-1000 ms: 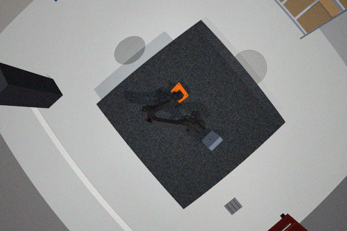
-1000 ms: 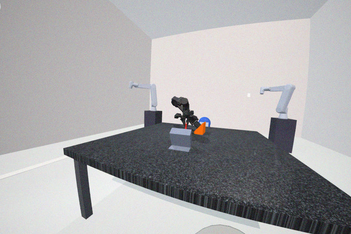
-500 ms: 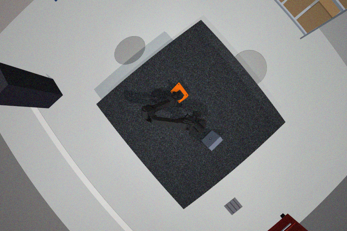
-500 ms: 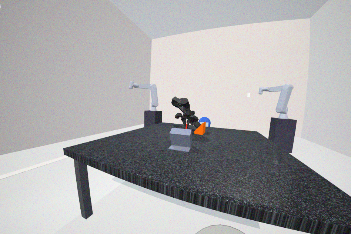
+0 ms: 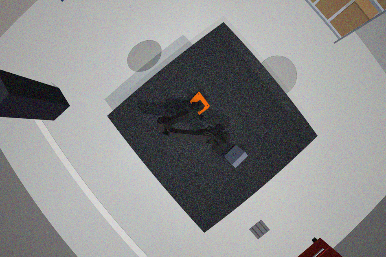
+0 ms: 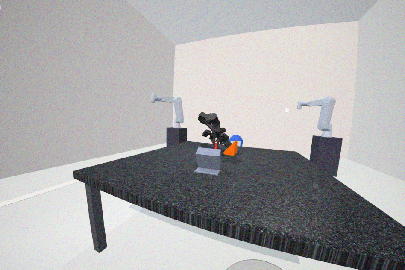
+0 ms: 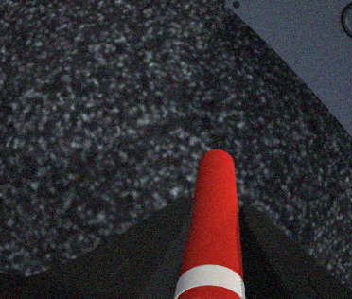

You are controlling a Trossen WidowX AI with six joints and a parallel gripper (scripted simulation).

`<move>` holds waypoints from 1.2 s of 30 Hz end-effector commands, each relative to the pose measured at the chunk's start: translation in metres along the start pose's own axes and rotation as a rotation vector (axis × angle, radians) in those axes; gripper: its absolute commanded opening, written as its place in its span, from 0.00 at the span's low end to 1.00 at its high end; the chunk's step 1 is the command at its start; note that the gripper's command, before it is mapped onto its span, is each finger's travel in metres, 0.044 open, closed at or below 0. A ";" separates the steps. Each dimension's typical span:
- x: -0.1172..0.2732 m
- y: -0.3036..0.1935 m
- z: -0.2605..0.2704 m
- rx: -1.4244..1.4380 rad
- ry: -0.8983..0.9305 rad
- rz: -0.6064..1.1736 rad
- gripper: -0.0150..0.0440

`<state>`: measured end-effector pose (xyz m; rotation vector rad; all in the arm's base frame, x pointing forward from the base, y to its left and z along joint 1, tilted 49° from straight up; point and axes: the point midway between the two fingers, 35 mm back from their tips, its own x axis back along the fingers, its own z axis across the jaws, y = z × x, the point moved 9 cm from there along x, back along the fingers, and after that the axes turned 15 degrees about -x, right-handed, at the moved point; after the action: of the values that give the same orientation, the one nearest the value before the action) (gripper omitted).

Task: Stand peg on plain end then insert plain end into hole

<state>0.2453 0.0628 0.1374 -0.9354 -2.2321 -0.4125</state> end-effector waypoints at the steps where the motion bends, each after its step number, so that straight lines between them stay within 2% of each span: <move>1: -0.002 0.000 0.003 0.016 -0.004 -0.020 0.25; 36: -0.006 0.002 0.010 0.093 -0.107 -0.183 0.25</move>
<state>0.2467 0.0666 0.1279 -0.7444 -2.4115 -0.3577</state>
